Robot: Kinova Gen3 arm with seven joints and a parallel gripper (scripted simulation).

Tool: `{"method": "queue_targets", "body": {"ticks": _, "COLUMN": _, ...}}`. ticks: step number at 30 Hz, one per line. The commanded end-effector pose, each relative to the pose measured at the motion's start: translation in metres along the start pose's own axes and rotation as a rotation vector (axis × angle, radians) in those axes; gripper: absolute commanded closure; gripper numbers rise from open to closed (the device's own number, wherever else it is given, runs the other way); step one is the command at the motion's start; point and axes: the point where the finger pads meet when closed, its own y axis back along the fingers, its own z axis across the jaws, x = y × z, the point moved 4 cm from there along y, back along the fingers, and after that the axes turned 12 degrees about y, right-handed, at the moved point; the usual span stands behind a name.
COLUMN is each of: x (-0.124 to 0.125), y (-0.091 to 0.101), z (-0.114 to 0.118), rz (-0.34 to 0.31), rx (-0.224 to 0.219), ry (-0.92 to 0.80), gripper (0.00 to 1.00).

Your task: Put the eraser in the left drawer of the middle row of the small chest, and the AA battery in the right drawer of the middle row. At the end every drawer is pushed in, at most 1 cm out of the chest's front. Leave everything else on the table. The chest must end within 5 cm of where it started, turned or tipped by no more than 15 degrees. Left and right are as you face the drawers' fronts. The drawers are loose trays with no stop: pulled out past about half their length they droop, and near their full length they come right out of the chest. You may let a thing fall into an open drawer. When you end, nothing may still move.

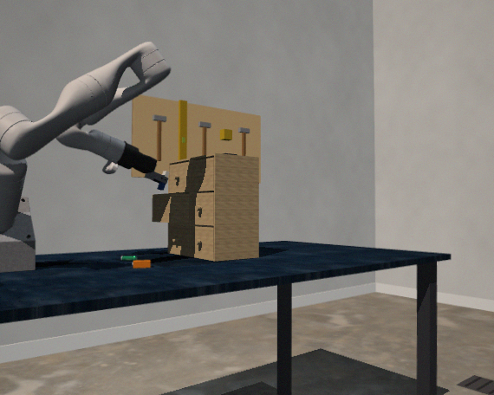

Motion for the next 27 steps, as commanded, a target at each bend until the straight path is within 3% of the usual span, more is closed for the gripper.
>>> {"method": "queue_targets", "body": {"ticks": 1, "x": -0.004, "y": -0.011, "z": -0.006, "rz": 0.005, "rx": 0.014, "ry": -0.015, "gripper": 0.55}}
{"method": "queue_targets", "body": {"ticks": 8, "x": -0.009, "y": -0.028, "z": -0.008, "rz": 0.005, "rx": 0.014, "ry": -0.015, "gripper": 0.55}}
{"method": "queue_targets", "body": {"ticks": 27, "x": -0.012, "y": -0.036, "z": -0.009, "rz": 0.005, "rx": 0.014, "ry": -0.015, "gripper": 0.55}}
